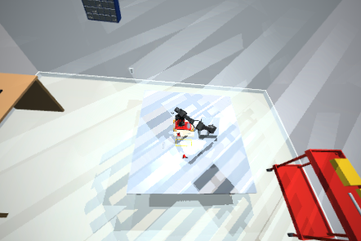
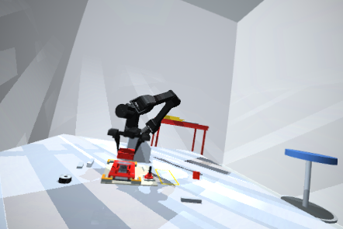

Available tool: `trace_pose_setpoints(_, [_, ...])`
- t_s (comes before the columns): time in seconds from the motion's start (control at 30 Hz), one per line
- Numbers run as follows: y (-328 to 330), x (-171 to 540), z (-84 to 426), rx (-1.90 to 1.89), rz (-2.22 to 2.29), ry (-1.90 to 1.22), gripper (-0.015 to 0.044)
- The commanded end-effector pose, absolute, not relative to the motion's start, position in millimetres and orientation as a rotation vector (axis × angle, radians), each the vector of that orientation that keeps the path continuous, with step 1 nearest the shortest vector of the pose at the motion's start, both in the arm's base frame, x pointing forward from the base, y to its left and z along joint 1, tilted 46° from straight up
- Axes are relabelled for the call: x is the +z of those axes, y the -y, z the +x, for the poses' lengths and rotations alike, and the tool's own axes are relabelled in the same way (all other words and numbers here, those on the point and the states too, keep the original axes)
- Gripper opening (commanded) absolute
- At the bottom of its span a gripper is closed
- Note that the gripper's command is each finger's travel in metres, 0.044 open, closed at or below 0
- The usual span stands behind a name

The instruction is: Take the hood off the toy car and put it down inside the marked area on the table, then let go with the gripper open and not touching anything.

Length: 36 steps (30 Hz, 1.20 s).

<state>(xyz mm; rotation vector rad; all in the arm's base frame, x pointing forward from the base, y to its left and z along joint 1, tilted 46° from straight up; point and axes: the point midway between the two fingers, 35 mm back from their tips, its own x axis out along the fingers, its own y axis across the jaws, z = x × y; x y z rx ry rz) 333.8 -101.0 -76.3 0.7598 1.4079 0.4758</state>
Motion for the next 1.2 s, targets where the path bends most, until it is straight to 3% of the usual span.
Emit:
trace_pose_setpoints(0.0, [101,-76,334,0.476,0.76,-1.408,0.0])
trace_pose_setpoints(1.17, [25,15,344,0.466,0.747,-1.411,0.0])
